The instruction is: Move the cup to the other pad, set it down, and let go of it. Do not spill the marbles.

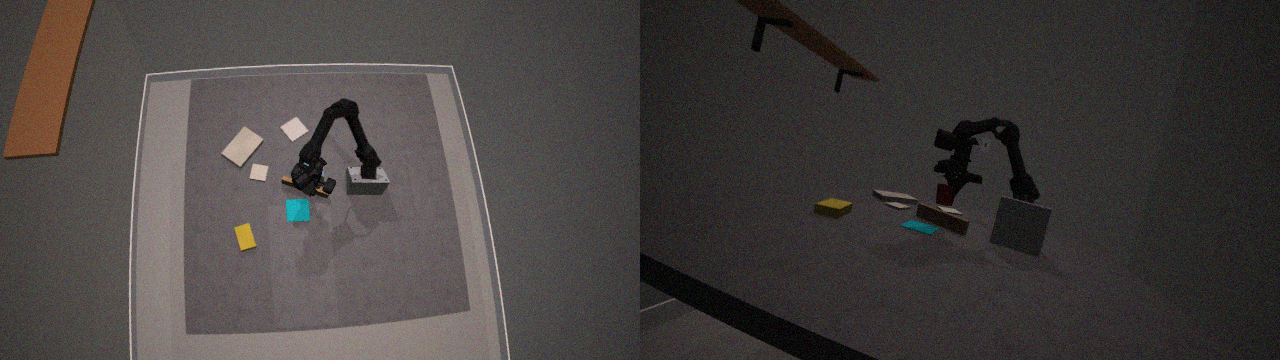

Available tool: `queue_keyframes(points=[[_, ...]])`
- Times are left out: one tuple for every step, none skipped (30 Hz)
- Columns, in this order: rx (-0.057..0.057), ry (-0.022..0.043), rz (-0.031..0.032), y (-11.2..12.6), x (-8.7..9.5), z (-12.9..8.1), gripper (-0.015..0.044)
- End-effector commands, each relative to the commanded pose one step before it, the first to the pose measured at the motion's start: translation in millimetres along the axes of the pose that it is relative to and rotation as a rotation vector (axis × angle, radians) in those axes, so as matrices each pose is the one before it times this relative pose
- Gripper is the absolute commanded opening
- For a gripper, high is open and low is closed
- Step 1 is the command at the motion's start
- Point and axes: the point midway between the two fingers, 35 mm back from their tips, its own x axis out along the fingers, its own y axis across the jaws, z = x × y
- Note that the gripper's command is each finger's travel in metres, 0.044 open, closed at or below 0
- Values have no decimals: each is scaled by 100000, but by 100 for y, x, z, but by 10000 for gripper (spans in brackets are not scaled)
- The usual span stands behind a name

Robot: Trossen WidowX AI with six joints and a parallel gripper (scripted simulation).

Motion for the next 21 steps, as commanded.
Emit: queue_keyframes(points=[[355,-245,156,82,-35,1057,0],[5,-11,0,23,-8,182,0],[5,-11,0,23,-8,182,0],[5,-11,0,23,-8,182,0],[5,-11,0,22,-8,182,0],[5,-11,0,22,-8,182,0],[5,-11,0,22,-8,183,0],[5,-11,0,22,-8,183,0],[5,-11,0,22,-8,183,0],[5,-11,0,22,-8,184,0],[5,-11,0,22,-8,184,0],[5,-11,0,22,-8,184,0],[5,-11,0,22,-8,185,0],[5,-12,0,22,-8,186,0],[5,-12,0,22,-8,186,0],[5,-12,0,22,-8,186,0],[5,-12,0,22,-8,186,0],[5,-12,0,22,-8,186,0],[5,-12,0,22,-8,186,0],[5,-12,0,23,-8,186,0],[5,-12,0,23,-7,186,0]])
